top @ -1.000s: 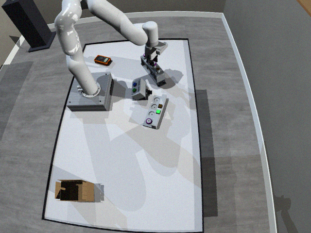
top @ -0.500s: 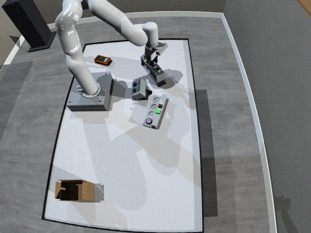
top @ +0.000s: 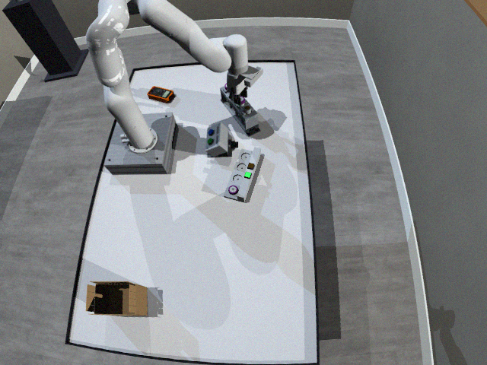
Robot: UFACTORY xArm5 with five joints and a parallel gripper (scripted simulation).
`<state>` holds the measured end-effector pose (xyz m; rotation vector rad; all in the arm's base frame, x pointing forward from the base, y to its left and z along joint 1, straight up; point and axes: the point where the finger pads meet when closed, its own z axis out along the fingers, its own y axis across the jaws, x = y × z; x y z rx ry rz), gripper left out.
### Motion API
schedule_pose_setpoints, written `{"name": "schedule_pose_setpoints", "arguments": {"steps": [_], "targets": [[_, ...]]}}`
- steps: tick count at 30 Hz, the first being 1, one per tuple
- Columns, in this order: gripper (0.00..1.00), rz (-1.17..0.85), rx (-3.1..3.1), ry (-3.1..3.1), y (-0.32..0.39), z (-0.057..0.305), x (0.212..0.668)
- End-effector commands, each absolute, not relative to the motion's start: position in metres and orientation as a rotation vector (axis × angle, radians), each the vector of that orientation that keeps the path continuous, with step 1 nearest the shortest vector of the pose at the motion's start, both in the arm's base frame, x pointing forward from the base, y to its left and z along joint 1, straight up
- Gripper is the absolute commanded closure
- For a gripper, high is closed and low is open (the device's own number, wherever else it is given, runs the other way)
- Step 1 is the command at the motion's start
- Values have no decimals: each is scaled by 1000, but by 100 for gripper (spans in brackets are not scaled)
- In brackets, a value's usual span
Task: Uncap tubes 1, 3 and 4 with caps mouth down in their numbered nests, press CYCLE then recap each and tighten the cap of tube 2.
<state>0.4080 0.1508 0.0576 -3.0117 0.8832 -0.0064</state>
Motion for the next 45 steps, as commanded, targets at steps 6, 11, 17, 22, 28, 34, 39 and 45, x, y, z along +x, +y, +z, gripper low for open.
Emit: {"name": "schedule_pose_setpoints", "arguments": {"steps": [6,11,17,22,28,34,39,45], "targets": [[54,-7,-3007,882,151,59,409],[54,-6,-2960,1028,151,57,409],[54,-6,-2960,1028,151,55,409],[54,-6,-2960,1028,151,52,409],[54,-6,-2960,1028,151,51,409],[100,-6,-2960,1028,151,51,409],[100,-6,-2960,1028,151,51,409],[100,-6,-2942,1077,151,51,409]]}}
